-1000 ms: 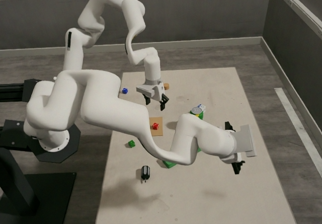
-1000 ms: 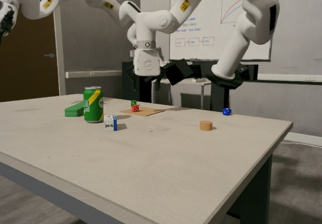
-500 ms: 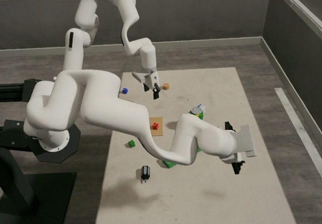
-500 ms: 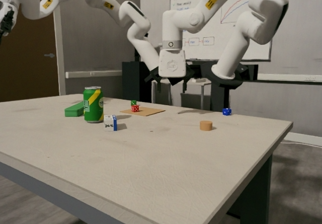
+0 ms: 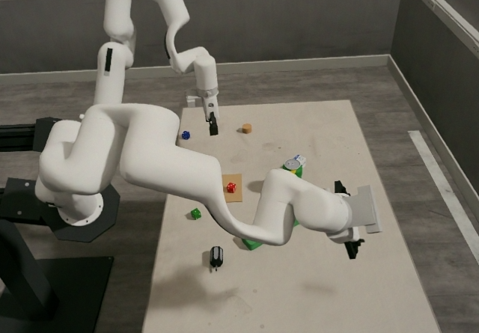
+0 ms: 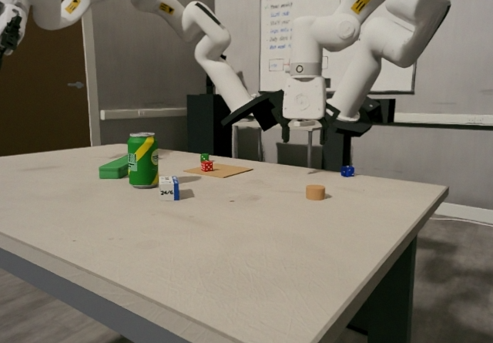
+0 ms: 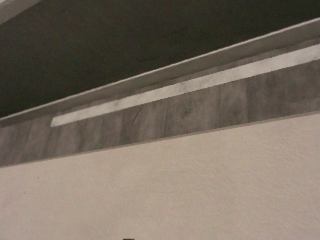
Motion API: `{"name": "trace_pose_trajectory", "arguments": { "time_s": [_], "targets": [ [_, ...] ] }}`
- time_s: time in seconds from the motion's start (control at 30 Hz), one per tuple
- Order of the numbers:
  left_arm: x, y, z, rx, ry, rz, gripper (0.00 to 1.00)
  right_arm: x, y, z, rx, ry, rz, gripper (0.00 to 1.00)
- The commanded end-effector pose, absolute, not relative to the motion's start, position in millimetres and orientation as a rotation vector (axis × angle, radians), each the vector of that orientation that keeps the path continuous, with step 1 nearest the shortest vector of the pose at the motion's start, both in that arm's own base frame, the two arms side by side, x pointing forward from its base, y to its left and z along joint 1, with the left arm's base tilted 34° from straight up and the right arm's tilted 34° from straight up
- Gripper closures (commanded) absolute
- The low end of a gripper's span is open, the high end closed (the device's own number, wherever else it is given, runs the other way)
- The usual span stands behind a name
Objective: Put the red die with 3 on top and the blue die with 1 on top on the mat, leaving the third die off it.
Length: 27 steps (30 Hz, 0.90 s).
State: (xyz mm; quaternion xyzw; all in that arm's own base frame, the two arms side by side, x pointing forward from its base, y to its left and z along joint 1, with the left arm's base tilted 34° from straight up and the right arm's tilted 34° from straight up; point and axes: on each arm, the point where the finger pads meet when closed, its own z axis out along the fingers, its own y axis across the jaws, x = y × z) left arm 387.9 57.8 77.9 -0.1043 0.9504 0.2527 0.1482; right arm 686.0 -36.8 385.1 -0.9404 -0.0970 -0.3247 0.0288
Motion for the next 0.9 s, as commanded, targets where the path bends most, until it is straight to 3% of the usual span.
{"name": "trace_pose_trajectory", "arguments": {
  "time_s": [0.0, 0.37, 0.77, 0.8, 0.87],
  "targets": [
    [357, 84, 88, -0.066, 2.790, 0.737, 0.00, 686, -36, 388, -2.899, -0.302, -1.010, 0.00],
    [295, 117, 87, 0.375, 2.828, 0.822, 0.00, 686, -36, 388, -2.899, -0.302, -1.010, 0.00],
    [273, 124, 83, 0.540, 2.827, 0.852, 0.00, 686, -36, 388, -2.899, -0.302, -1.010, 0.00],
    [273, 124, 83, 0.540, 2.827, 0.852, 0.57, 686, -36, 388, -2.899, -0.302, -1.010, 0.00],
    [273, 124, 83, 0.540, 2.827, 0.852, 0.57, 686, -36, 388, -2.899, -0.302, -1.010, 0.00]
  ]
}}
